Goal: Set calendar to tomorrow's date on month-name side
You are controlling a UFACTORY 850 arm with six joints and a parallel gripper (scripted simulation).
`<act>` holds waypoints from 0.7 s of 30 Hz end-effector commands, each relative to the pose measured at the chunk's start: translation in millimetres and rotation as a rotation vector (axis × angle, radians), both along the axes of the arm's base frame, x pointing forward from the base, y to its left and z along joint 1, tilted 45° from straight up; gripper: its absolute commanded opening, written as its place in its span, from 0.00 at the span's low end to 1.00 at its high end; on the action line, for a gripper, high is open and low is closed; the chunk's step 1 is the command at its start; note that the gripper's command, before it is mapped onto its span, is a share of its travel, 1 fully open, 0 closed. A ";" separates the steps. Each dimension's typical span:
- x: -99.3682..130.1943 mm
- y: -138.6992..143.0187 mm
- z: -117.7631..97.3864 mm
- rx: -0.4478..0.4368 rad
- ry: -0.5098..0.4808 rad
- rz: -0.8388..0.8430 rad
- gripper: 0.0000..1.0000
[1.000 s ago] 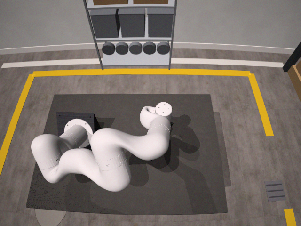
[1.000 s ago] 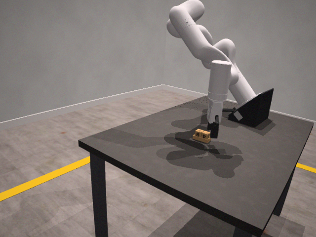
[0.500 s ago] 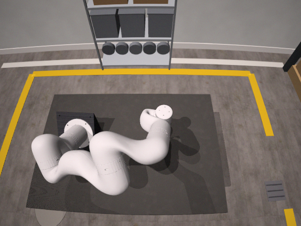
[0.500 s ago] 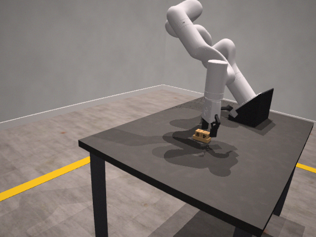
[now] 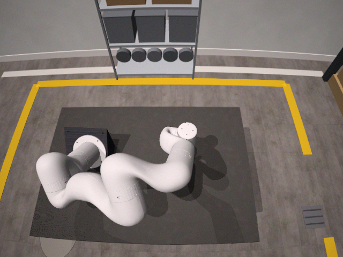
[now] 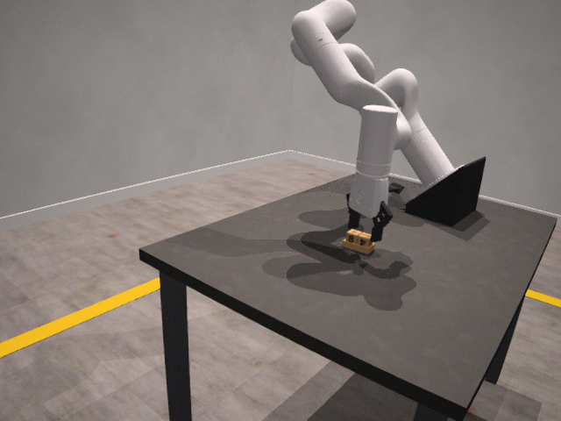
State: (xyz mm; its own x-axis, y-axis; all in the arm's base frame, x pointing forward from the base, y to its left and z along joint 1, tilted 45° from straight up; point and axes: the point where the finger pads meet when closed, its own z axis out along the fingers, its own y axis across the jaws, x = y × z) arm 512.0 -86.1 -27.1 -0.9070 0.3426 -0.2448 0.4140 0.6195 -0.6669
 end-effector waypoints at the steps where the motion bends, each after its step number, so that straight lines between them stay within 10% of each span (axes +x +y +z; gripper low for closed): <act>1: 1.0 -0.9 1.9 0.012 0.093 0.085 1.00; 21: 3.1 -21.6 22.3 0.034 0.286 0.278 1.00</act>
State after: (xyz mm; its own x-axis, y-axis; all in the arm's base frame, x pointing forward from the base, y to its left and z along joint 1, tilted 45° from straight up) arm 513.9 -104.7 -8.7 -0.9956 0.0912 0.0198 0.0502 0.7024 -0.7100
